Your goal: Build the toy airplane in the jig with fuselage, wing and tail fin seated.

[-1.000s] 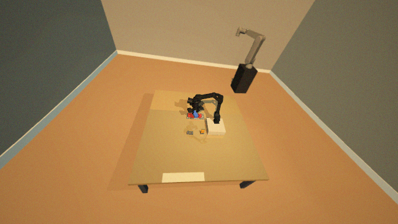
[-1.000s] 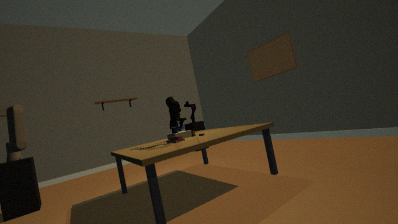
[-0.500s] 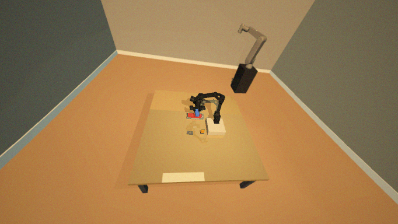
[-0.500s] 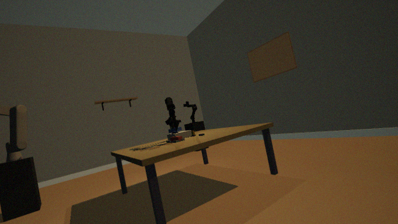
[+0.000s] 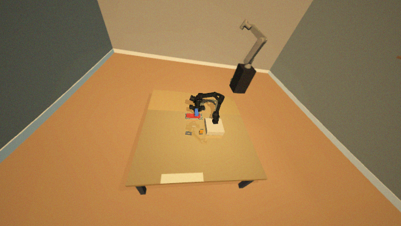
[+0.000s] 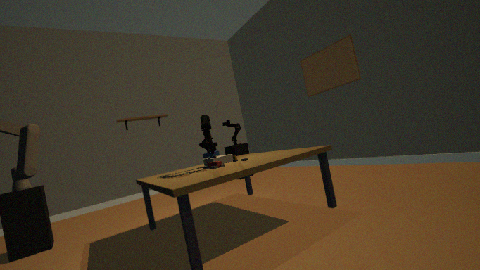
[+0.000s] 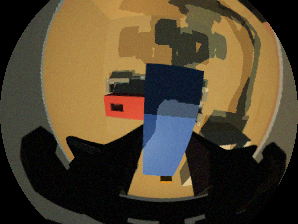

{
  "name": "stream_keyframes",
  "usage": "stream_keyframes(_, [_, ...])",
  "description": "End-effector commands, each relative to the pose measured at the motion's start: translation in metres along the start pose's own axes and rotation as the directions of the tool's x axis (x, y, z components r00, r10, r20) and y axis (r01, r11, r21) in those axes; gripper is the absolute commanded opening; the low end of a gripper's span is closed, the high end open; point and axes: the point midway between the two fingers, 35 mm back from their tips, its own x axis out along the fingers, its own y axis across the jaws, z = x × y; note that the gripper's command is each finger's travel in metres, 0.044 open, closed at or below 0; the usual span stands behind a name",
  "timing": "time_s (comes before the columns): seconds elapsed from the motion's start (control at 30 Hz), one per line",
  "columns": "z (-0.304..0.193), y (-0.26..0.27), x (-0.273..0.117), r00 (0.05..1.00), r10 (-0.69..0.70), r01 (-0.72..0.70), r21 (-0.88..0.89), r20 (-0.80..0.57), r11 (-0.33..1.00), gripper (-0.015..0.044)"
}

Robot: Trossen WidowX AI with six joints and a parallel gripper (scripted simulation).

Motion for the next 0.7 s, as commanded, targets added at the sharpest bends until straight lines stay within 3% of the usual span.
stream_keyframes(0.0, [0.001, 0.000, 0.000, 1.000, 0.001, -0.001, 0.004, 0.007, 1.000, 0.0195])
stream_keyframes(0.67, [0.003, 0.001, 0.013, 1.000, 0.001, -0.001, 0.004, 0.007, 1.000, 0.0195])
